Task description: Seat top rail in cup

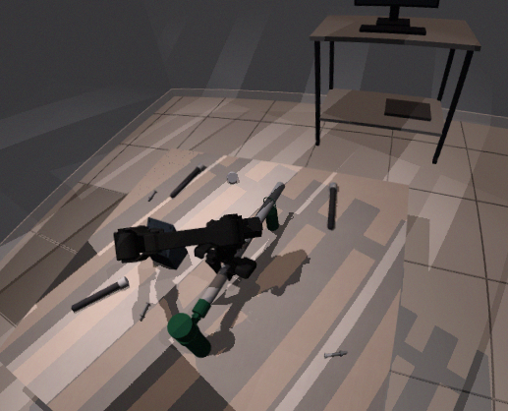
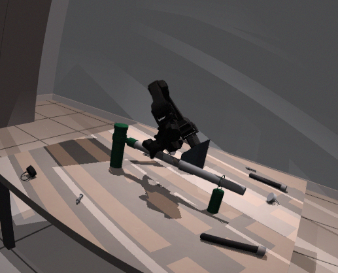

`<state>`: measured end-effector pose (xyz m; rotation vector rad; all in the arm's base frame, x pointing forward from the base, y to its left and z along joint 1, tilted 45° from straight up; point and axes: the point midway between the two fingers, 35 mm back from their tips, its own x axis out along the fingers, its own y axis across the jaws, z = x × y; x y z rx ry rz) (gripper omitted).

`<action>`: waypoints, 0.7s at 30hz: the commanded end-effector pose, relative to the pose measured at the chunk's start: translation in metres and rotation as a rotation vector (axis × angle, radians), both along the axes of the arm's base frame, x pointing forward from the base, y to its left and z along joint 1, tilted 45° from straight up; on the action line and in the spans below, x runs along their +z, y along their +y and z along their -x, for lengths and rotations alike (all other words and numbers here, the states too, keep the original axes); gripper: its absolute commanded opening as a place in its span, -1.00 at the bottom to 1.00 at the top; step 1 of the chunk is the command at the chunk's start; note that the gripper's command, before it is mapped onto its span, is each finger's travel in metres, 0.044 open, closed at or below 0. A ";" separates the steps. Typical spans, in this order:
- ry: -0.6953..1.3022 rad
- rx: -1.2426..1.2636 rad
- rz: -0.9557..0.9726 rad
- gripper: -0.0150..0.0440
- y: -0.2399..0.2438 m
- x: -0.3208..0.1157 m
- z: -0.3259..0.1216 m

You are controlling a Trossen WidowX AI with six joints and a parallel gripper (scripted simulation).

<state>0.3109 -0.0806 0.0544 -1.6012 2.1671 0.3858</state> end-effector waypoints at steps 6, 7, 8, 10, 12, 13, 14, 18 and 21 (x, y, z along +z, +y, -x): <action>-0.004 0.010 0.009 -0.49 -0.004 0.009 0.000; -0.004 0.010 0.009 -0.49 -0.004 0.009 0.000; -0.004 0.010 0.009 -0.49 -0.004 0.009 0.000; -0.004 0.010 0.009 -0.49 -0.005 0.010 0.000; -0.004 0.010 0.009 -0.49 -0.006 0.011 0.000; -0.004 0.010 0.009 -0.49 -0.006 0.011 0.000; -0.004 0.010 0.009 -0.49 -0.006 0.011 0.000; -0.004 0.010 0.009 -0.49 -0.007 0.012 0.001; -0.004 0.010 0.009 -0.49 -0.008 0.013 0.001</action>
